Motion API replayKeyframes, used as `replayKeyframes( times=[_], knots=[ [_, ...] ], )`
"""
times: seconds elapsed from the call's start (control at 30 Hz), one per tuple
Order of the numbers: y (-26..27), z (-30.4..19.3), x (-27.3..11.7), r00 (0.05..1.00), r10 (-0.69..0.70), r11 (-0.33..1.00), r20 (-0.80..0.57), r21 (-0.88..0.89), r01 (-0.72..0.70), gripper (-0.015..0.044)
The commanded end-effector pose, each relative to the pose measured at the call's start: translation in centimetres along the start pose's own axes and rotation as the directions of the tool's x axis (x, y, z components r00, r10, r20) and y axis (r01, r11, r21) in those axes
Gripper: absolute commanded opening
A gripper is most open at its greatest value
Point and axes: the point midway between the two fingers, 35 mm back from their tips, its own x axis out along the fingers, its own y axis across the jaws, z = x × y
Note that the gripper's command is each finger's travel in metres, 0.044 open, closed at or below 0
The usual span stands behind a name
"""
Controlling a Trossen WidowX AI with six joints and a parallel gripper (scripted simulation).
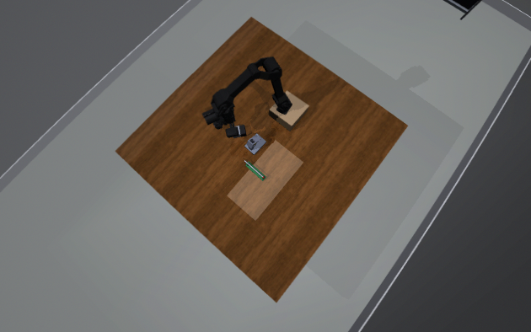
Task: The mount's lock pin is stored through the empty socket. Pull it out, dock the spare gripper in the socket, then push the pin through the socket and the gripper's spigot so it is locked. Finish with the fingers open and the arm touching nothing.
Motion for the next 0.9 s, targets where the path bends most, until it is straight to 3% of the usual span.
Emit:
replayKeyframes(
  times=[0.0, 0.2, 0.5, 0.87],
  knots=[
    [-0.4, -0.1, -0.1, 1.0, -0.006, 0.999, 0.011, 0.05, 0.006, 0.044],
    [-0.4, 0.0, 0.6, 1.0, -0.006, 0.999, 0.011, 0.05, 0.006, 0.044],
    [-0.3, -0.2, 6.5, 1.0, -0.007, 0.999, 0.011, 0.05, 0.006, 0.044],
    [-0.3, -0.3, 7.9, 1.0, -0.007, 0.999, 0.01, 0.049, 0.006, 0.044]
  ],
)
